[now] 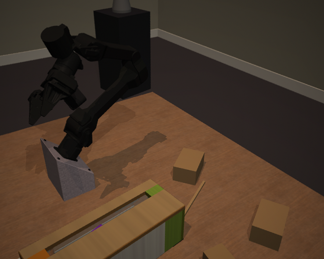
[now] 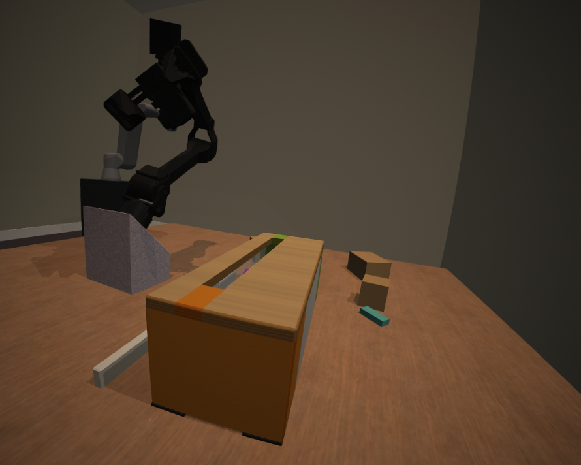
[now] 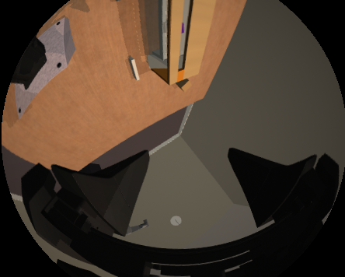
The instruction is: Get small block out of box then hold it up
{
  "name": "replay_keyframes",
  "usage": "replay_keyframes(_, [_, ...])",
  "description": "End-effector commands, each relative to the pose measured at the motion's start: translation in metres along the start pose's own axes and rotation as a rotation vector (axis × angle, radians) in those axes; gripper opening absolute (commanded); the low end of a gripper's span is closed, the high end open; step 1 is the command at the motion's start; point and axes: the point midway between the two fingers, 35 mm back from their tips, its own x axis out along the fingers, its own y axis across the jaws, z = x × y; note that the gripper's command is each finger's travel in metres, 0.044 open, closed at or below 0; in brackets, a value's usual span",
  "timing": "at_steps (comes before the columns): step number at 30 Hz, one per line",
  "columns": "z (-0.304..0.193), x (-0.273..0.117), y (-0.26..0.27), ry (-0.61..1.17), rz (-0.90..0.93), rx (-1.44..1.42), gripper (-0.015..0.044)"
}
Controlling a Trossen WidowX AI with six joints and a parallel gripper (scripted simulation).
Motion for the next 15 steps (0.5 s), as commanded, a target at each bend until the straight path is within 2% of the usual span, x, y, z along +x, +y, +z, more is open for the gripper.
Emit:
replay_keyframes(1, [0.041, 0.029, -0.022, -0.152, 0.086, -0.049, 0.0400])
replay_keyframes(8, [0.121, 0.071, -0.035, -0.383, 0.289, -0.145, 0.0400])
replay_keyframes(15, [0.210, 0.096, -0.022, -0.530, 0.542, -0.275, 0.0400])
